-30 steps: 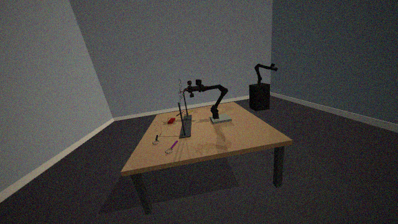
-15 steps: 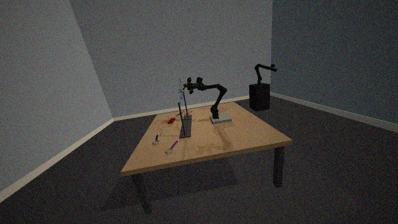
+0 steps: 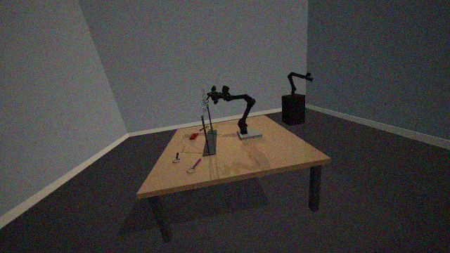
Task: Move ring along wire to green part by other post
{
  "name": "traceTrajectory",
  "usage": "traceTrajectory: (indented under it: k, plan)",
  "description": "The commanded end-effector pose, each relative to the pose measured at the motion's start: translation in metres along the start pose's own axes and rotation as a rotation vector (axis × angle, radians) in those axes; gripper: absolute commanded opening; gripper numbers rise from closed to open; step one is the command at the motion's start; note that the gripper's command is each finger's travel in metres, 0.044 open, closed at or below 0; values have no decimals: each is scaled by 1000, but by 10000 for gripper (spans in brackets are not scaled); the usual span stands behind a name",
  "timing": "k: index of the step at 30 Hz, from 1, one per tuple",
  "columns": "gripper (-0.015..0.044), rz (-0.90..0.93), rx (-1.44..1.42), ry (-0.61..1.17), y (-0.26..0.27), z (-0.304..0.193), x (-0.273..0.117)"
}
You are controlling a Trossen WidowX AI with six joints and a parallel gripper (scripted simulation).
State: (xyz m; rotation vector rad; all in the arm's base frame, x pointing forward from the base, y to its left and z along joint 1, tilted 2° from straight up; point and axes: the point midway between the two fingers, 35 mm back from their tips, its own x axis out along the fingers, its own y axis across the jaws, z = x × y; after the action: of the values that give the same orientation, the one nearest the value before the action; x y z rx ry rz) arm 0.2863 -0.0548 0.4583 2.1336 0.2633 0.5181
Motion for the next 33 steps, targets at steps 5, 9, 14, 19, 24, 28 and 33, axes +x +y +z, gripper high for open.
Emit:
traceTrajectory:
  k: [5, 9, 14, 19, 24, 28, 33]
  plan:
    - [-150, -33, -38, -1, 2, 1, 1]
    - [-150, -55, -73, -3, 2, 1, 1]
    - [-150, -87, -122, -6, 0, 2, 1]
    - [-150, -116, -167, -9, -1, 2, 1]
    - [-150, -151, -221, -12, -3, 2, 1]
    - [-150, -179, -264, -15, -5, 2, 1]
    - [-150, -215, -318, -19, -7, 3, 0]
